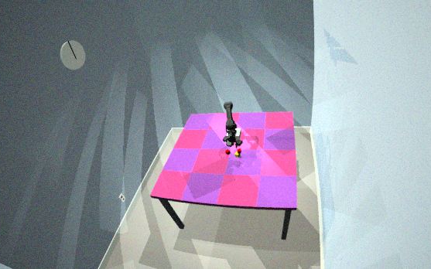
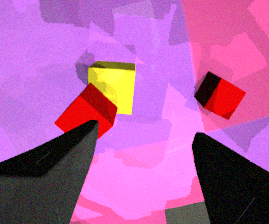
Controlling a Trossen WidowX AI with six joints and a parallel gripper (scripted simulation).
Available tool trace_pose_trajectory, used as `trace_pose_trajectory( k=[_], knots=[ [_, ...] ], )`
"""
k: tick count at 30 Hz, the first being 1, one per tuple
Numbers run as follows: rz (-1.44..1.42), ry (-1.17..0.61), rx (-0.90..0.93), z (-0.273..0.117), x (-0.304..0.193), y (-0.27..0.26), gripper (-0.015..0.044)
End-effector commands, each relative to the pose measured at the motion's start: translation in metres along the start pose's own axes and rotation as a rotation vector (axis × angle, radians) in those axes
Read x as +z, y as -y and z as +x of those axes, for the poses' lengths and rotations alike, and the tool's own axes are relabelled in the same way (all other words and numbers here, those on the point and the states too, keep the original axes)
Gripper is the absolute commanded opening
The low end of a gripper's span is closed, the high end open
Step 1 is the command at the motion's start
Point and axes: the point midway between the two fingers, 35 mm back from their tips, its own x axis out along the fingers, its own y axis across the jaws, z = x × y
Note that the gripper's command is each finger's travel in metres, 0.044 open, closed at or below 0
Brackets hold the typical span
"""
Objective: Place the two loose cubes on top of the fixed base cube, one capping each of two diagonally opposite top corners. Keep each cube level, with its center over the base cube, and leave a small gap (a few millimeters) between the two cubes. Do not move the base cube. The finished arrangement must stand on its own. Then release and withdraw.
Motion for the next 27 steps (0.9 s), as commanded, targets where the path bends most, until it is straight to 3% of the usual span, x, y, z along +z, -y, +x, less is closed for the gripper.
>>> trace_pose_trajectory(
  k=[1,27],
  knots=[
    [-0.164,-0.005,-0.003,-0.002,0.001,0.012,0.0265],
    [-1.279,-0.007,-0.004,-0.022,0.005,0.082,0.0265]
  ],
)
